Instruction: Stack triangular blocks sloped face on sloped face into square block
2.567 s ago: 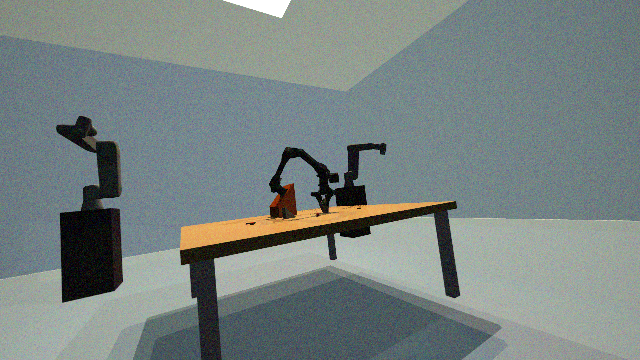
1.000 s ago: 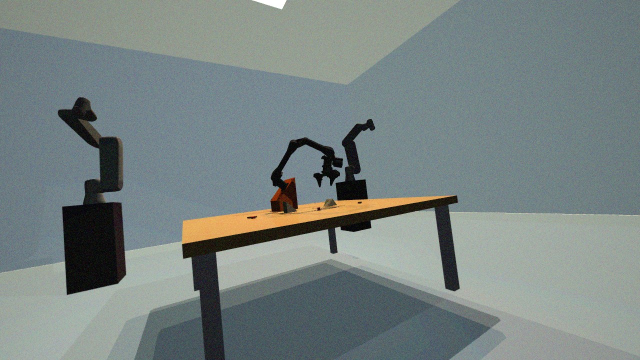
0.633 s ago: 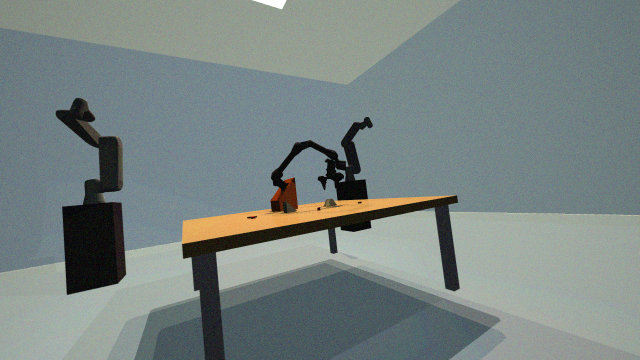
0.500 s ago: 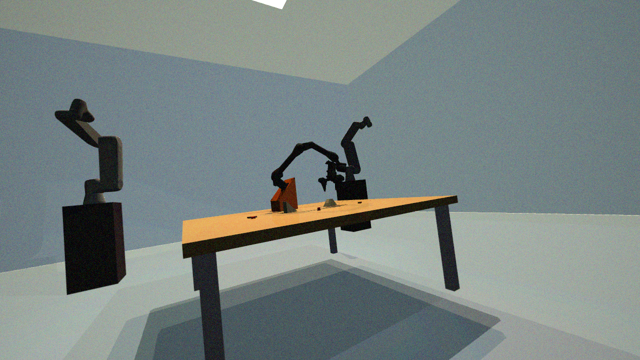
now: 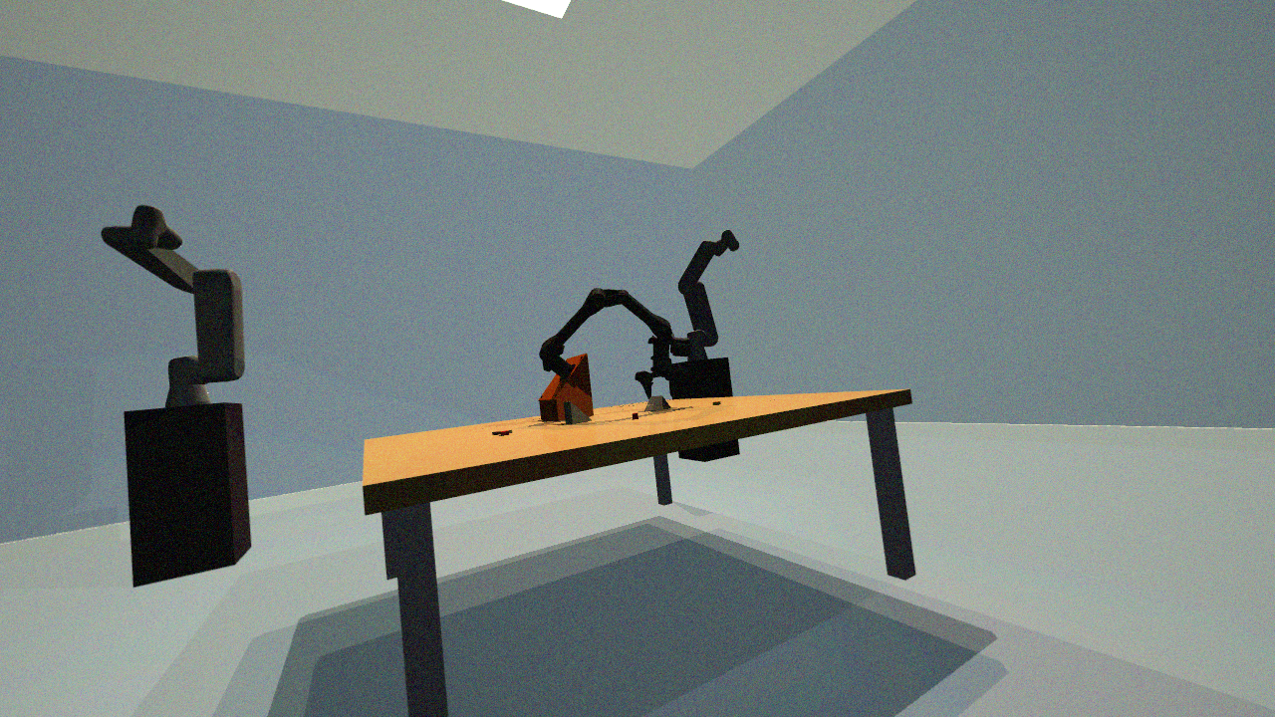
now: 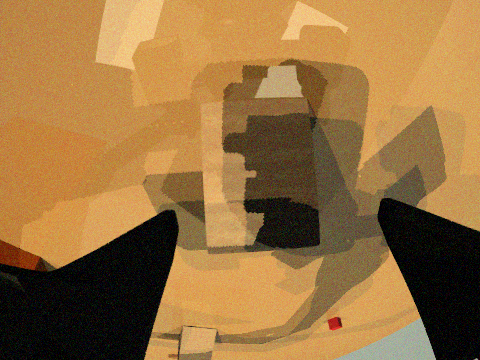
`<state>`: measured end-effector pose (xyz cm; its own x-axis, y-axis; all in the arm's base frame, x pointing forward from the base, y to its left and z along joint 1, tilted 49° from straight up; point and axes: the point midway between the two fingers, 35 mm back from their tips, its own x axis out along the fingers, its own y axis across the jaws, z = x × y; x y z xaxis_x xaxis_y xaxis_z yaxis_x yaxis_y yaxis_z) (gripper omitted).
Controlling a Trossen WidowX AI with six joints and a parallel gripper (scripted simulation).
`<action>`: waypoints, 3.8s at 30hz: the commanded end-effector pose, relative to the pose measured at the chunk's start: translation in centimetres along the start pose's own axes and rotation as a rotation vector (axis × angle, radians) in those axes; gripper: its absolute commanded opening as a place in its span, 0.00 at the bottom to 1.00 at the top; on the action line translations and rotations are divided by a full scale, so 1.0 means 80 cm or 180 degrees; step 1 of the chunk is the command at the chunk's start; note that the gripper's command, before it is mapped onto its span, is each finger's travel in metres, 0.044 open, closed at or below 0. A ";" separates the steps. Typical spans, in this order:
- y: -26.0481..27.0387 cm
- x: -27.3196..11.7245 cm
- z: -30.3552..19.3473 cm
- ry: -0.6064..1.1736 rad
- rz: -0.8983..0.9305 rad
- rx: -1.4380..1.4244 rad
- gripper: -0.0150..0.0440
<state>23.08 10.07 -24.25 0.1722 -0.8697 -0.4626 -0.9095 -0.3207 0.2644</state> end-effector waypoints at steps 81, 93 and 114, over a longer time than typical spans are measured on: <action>0.007 -0.077 -0.041 0.0025 0.0011 -0.0012 0.25; 0.007 -0.078 -0.073 0.0093 0.0079 0.1147 0.25; 0.016 -0.078 -0.141 0.0304 0.0145 0.3455 0.25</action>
<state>24.94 11.39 -12.46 0.1199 -0.9070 -0.4036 -0.8242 0.1357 -0.5498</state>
